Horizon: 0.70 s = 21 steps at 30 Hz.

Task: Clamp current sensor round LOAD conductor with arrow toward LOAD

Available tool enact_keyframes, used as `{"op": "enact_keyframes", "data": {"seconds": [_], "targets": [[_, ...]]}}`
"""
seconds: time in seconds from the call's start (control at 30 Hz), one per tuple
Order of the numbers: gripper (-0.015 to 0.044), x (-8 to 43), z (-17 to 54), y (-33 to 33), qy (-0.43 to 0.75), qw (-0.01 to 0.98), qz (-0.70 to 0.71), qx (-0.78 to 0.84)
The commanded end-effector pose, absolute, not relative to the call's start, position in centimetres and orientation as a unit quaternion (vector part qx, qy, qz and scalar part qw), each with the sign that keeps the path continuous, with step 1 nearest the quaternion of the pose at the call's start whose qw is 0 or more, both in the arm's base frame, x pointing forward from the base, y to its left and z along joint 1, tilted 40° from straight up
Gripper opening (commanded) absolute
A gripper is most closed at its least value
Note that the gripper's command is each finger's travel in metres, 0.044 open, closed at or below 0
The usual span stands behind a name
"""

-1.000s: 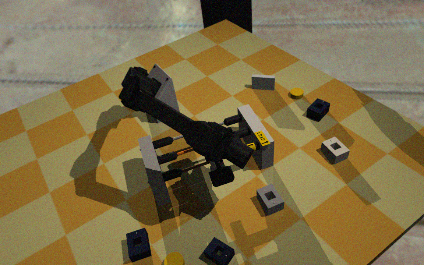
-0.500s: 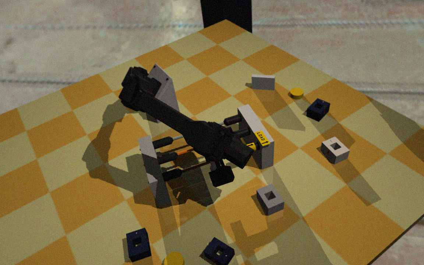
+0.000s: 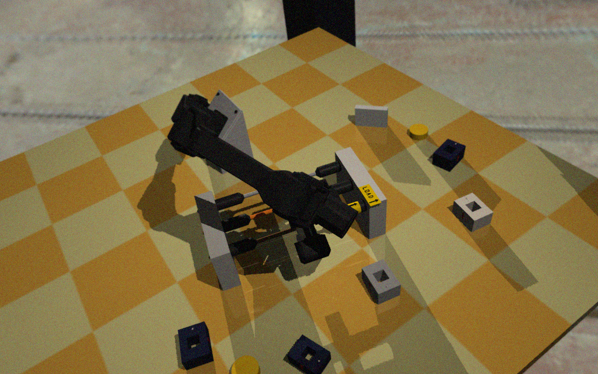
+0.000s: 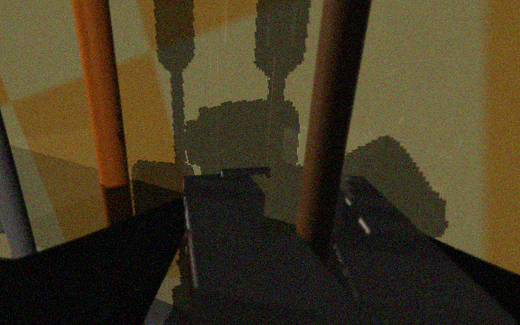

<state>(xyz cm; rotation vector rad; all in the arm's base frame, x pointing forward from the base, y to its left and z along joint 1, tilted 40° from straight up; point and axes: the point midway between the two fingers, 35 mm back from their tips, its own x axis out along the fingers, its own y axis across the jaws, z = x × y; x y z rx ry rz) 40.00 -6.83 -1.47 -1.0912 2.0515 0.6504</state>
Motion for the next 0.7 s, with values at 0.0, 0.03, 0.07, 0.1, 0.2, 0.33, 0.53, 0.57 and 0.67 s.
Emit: {"op": "enact_keyframes", "data": {"seconds": [0.0, 0.03, 0.07, 0.1, 0.2, 0.33, 0.53, 0.57, 0.67], "targets": [[0.0000, 40.01, -1.47, -6.82, 0.794, 0.356, 0.252, -0.423], [0.0000, 40.01, -1.47, -6.82, 0.794, 0.356, 0.252, -0.423], [0.0000, 40.02, -1.47, -6.82, 0.793, 0.357, 0.251, -0.424], [0.0000, 40.05, -1.46, -6.80, 0.791, 0.358, 0.250, -0.428], [0.0000, 40.21, -1.41, -6.69, 0.780, 0.364, 0.244, -0.447], [0.0000, 40.40, -1.19, -6.41, 0.752, 0.376, 0.227, -0.491], [0.0000, 40.17, -0.57, -5.95, 0.706, 0.393, 0.194, -0.556], [0.0000, 40.12, -0.51, -5.92, 0.703, 0.394, 0.191, -0.561], [0.0000, 40.10, -0.49, -5.90, 0.701, 0.394, 0.190, -0.563]]}}
